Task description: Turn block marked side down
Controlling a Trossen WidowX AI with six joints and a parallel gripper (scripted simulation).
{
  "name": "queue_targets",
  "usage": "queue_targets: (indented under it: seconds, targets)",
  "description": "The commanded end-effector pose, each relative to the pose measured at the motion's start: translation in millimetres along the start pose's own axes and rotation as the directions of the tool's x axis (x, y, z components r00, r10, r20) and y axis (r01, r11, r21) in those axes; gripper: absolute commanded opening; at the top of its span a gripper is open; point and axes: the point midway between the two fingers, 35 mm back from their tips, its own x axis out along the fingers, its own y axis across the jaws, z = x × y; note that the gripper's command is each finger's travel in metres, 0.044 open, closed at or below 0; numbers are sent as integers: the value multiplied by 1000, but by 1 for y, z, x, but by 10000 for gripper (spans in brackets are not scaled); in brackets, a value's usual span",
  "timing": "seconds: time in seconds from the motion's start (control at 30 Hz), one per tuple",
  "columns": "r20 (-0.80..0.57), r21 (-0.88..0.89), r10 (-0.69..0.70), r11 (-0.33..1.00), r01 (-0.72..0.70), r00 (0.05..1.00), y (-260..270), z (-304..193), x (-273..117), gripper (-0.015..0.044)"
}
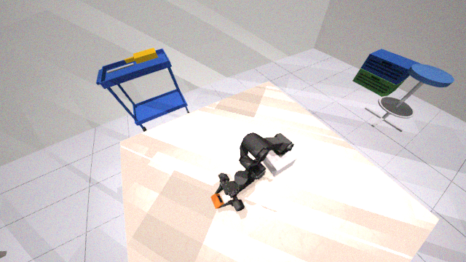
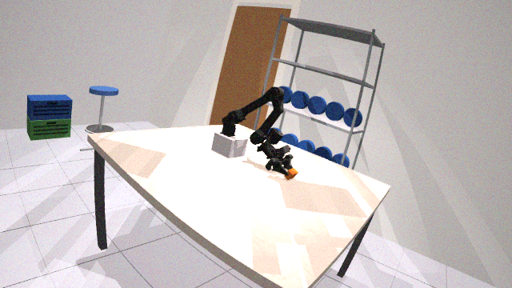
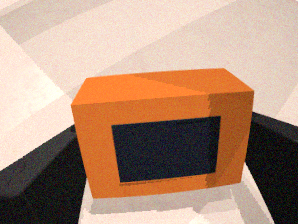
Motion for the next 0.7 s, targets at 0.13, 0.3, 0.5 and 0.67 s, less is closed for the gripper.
queue_targets:
  seconds: [0.13,0.3,0.5,0.67]
  targets:
    - [4,-5,-3,1000,3,1000,0,1,0,210]
    - [4,-5,-3,1000,3,1000,0,1,0,341]
    - [4,-5,-3,1000,3,1000,0,1,0,440]
    - [4,-5,-3,1000,3,1000,0,1,0,440]
